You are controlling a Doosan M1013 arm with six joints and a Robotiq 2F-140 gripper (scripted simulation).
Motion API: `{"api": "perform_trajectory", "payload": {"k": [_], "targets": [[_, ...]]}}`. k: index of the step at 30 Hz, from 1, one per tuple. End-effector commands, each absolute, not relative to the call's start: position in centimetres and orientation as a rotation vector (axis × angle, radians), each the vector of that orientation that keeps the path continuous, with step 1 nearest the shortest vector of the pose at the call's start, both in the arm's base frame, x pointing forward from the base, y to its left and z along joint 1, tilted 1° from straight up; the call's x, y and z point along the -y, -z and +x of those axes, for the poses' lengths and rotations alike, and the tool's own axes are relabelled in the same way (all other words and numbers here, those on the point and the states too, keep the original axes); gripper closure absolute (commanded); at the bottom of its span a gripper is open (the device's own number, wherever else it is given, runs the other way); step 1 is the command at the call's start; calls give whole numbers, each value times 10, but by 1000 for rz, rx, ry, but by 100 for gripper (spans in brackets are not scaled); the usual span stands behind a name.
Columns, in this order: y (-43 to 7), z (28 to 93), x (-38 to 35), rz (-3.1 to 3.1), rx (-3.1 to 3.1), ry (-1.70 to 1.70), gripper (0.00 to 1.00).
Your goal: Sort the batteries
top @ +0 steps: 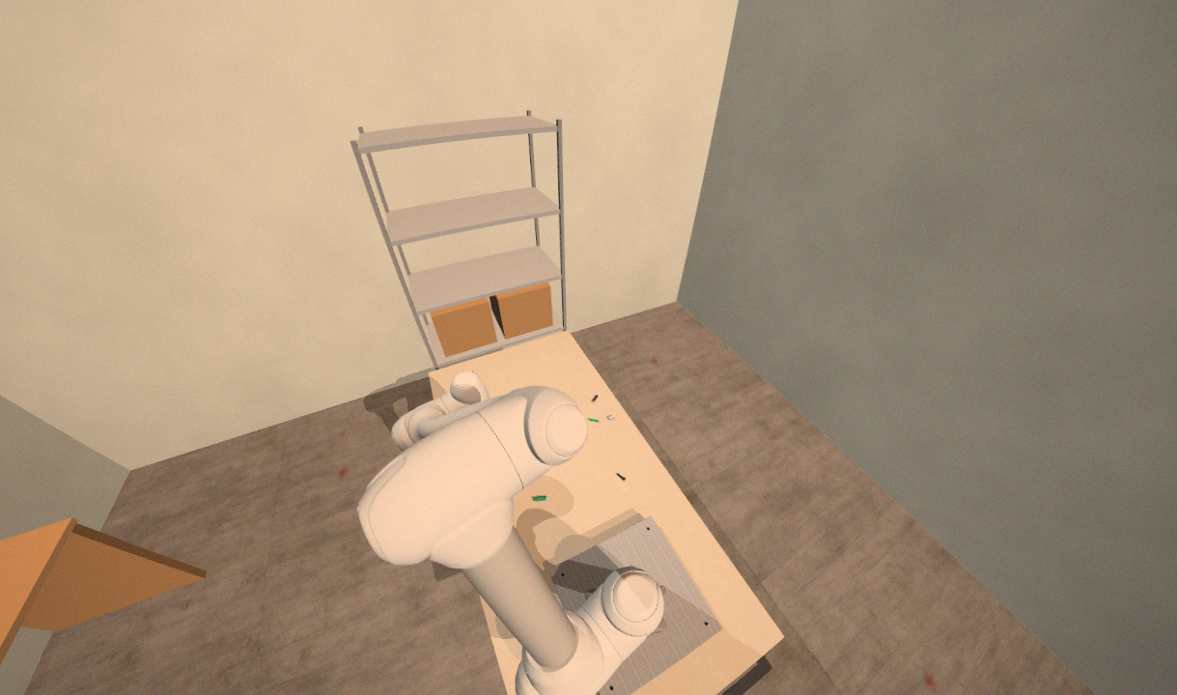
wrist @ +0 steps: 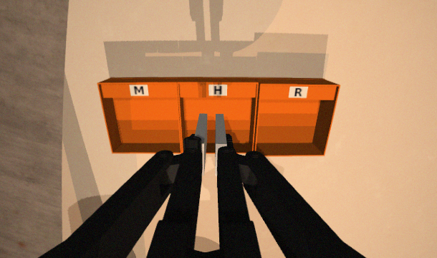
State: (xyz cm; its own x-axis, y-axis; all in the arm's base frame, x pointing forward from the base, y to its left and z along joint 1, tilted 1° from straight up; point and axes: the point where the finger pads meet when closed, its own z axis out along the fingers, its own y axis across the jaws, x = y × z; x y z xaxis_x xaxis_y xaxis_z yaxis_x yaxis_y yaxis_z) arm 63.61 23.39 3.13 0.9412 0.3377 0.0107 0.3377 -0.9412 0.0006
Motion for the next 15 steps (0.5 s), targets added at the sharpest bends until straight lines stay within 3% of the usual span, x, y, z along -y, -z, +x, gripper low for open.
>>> {"api": "perform_trajectory", "payload": {"k": [1, 15], "targets": [[-44, 636, -234, -3094, 538, 17, 85], [-48, 624, -267, -3094, 538, 17, 85]]}}
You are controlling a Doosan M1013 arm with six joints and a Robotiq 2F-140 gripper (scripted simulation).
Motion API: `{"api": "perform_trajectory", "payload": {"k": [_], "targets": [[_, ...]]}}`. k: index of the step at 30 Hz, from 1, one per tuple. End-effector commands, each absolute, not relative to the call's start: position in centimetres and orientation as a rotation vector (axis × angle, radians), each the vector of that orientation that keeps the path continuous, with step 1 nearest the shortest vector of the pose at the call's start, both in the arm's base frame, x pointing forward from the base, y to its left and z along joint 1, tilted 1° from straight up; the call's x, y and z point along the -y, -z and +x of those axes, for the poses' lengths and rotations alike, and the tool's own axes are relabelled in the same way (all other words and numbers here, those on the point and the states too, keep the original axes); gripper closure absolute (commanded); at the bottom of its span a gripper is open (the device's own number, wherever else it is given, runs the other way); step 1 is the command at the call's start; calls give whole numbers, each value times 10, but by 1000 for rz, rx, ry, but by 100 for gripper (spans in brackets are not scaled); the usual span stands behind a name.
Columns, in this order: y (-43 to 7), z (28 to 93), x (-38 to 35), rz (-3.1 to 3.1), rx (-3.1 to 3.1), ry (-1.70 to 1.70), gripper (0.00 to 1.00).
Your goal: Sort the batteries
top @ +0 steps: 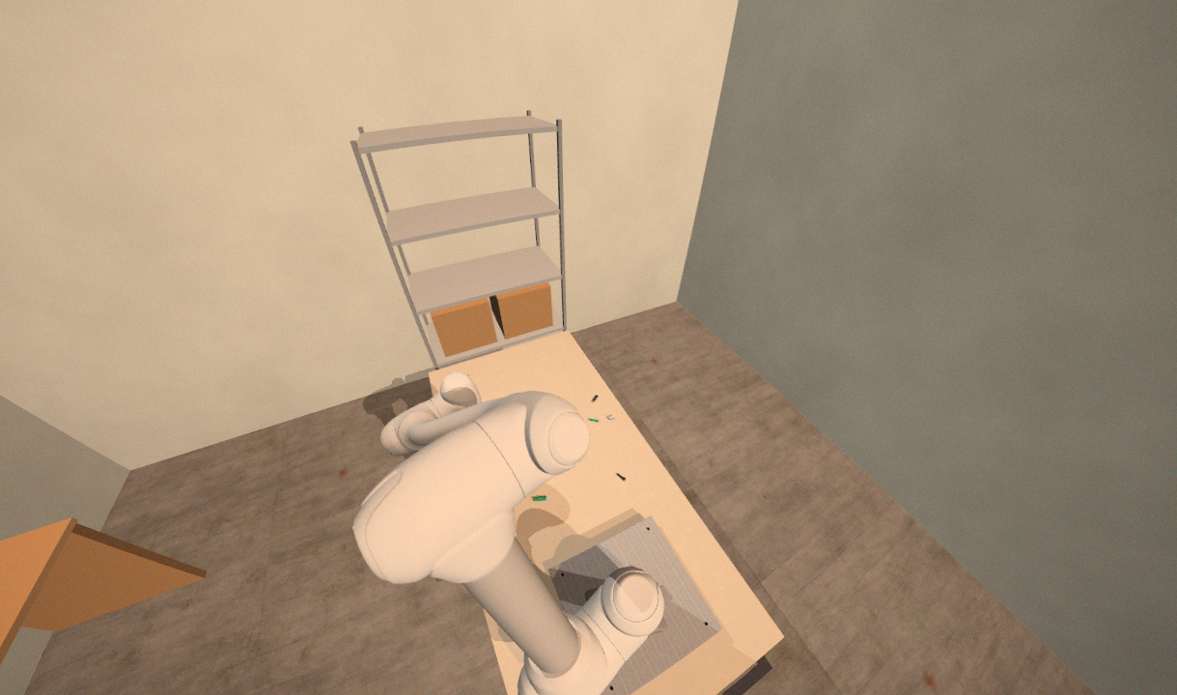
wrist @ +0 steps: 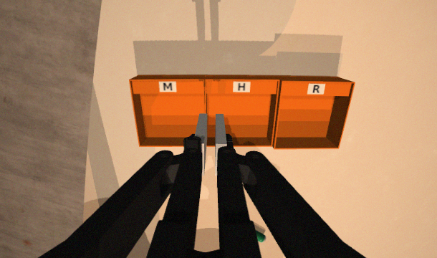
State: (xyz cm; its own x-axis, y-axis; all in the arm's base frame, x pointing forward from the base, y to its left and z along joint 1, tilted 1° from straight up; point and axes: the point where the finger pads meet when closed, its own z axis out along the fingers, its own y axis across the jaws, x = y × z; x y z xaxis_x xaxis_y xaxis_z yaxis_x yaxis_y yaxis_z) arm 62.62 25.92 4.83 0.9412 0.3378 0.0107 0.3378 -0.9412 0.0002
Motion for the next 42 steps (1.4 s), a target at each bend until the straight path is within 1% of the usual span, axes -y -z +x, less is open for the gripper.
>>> {"api": "perform_trajectory", "payload": {"k": [1, 10, 16, 31, 42], "targets": [[-48, 622, -271, -3094, 538, 17, 85], [-48, 606, -312, -3094, 538, 17, 85], [-48, 606, -312, -3094, 538, 17, 85], [-8, 607, -313, -3094, 538, 17, 85], [4, 607, -313, -3094, 538, 17, 85]]}}
